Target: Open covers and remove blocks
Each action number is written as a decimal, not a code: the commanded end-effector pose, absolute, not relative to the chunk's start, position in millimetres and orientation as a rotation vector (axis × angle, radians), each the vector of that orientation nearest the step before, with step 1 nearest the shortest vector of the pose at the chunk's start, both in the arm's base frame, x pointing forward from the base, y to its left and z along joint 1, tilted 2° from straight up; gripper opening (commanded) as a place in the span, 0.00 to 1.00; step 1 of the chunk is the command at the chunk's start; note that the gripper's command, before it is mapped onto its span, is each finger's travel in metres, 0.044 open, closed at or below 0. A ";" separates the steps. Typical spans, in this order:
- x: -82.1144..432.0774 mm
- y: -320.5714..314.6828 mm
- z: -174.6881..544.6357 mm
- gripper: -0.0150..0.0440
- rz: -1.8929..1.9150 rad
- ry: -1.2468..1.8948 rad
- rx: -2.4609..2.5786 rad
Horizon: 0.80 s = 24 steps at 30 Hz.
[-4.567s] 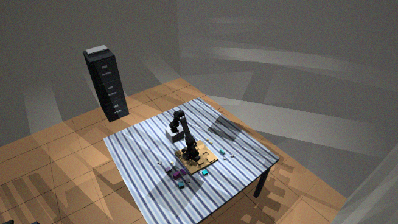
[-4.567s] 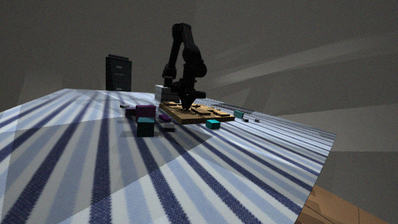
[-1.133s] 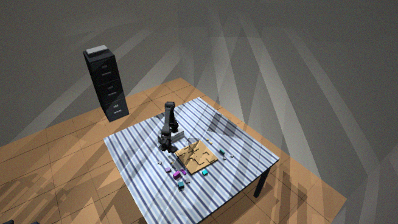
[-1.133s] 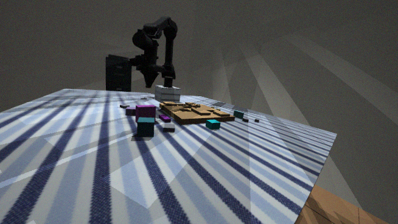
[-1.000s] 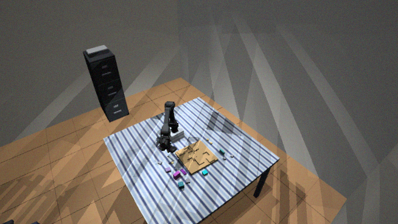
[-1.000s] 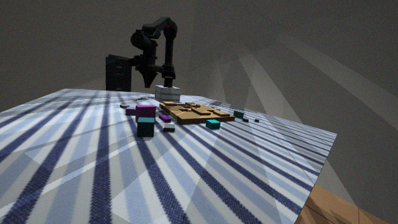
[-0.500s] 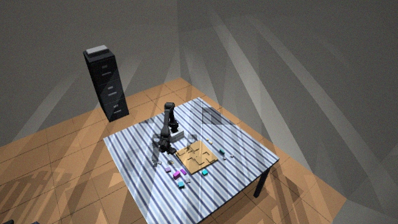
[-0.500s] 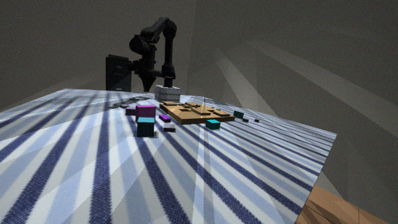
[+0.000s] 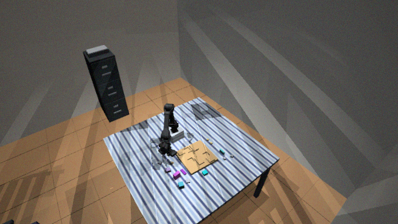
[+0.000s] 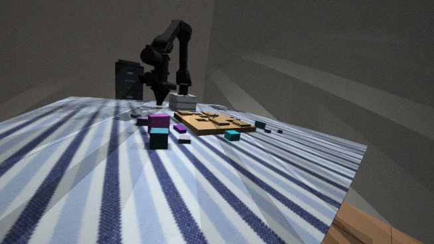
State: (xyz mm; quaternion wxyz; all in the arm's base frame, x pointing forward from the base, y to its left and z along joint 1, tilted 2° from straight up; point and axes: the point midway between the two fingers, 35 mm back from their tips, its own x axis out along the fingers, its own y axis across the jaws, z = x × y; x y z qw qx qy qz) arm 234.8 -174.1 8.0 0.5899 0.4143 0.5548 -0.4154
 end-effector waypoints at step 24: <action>234.7 -173.1 -37.2 0.39 -0.960 1.293 0.965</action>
